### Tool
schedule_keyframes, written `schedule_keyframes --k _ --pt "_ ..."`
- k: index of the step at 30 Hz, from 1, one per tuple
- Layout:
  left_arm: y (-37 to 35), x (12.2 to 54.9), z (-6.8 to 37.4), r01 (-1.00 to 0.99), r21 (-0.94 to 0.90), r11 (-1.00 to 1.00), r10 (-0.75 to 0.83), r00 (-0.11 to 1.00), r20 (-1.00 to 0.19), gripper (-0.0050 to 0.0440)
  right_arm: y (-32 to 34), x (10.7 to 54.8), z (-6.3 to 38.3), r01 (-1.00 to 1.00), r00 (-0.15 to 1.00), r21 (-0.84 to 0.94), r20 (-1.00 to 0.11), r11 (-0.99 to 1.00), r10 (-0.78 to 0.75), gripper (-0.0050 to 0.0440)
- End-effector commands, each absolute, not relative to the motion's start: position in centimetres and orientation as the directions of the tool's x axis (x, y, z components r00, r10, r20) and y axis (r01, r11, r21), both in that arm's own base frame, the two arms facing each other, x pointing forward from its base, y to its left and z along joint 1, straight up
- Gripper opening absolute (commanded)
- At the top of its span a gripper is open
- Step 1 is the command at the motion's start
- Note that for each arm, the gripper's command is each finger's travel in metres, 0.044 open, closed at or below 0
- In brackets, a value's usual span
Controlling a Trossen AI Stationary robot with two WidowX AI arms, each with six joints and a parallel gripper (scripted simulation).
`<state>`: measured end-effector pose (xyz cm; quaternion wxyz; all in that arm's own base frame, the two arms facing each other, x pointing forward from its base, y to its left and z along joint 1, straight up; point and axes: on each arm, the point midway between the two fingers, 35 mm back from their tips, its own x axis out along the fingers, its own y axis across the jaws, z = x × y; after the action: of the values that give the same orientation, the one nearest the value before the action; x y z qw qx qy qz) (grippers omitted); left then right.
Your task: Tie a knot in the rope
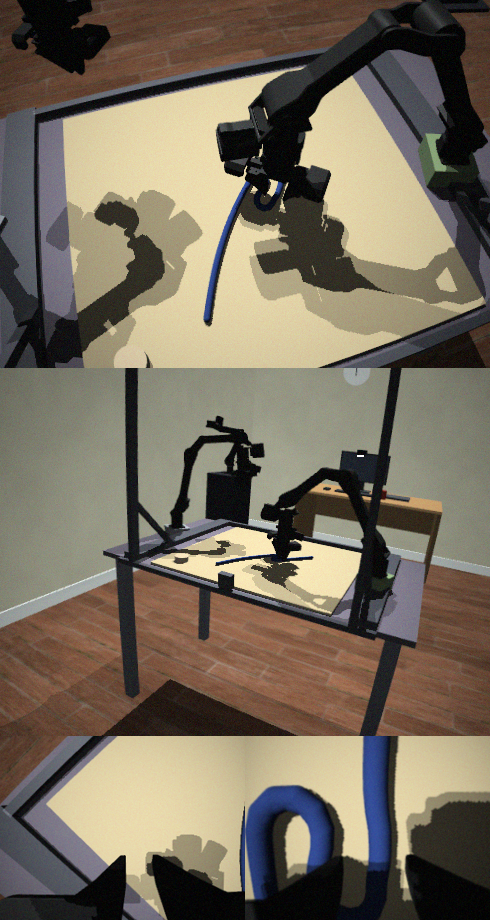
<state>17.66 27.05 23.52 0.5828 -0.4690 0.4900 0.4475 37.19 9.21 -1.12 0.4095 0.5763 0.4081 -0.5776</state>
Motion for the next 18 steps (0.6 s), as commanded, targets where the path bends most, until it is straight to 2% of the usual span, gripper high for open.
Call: schedule_keyframes --k 1,5,6,8,18 --pt "26.9 17.7 24.2 -0.980 -0.120 0.159 0.079 0.134 -0.988 0.0100 9.4 37.7 -0.2 0.943 0.026 0.023 -1.000 -0.333 0.007 0.0261" --pt "26.9 17.7 24.2 -0.980 -0.120 0.159 0.079 0.134 -0.988 0.0100 9.4 37.7 -0.2 0.943 0.026 0.023 -1.000 -0.333 0.007 0.0357" --pt "26.9 17.7 24.2 -0.980 -0.120 0.159 0.079 0.134 -0.988 0.0100 9.4 37.7 -0.1 0.943 0.026 0.023 -1.000 -0.333 0.007 0.0333" --pt "26.9 17.7 24.2 -0.980 -0.120 0.159 0.079 0.134 -0.988 0.0100 9.4 37.7 -0.1 0.943 0.026 0.023 -1.000 -0.333 0.007 0.0333" --pt "26.9 17.7 24.2 -0.980 -0.120 0.159 0.079 0.134 -0.988 0.0100 9.4 37.7 3.0 0.943 0.027 0.023 -1.000 -0.333 0.007 0.0100"
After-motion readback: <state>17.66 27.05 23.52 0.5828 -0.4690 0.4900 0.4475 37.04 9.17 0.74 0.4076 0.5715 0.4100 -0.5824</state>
